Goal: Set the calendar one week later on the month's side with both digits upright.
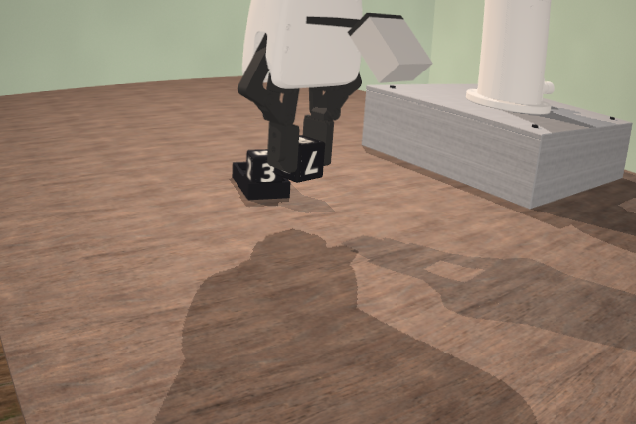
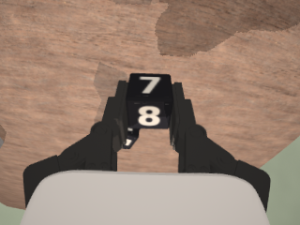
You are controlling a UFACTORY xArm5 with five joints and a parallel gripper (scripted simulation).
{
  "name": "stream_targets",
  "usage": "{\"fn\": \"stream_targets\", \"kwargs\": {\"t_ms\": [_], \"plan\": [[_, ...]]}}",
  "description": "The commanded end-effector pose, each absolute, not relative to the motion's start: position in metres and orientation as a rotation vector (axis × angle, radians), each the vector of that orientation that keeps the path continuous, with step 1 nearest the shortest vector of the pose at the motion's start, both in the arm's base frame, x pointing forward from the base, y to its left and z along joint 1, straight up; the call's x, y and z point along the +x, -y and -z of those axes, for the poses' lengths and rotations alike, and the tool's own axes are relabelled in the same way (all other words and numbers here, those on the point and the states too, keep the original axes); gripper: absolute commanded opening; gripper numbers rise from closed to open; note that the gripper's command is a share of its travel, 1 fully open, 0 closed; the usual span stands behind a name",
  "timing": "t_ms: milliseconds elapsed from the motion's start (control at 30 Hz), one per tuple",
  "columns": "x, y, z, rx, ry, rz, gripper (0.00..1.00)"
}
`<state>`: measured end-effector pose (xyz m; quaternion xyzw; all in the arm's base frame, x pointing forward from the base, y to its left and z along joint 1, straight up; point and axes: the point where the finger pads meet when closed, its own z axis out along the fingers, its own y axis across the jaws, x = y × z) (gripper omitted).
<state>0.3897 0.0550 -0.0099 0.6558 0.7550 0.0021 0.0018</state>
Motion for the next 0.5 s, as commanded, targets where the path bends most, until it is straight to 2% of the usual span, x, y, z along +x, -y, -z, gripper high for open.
{"fn": "stream_targets", "kwargs": {"t_ms": [0,167,467], "plan": [[0.390,-0.055,-0.016,2.057,-2.369,-0.008,0.29],[0.390,-0.055,-0.041,2.057,-2.369,-0.008,0.29],[0.389,-0.055,-0.045,2.057,-2.369,-0.008,0.29]]}}
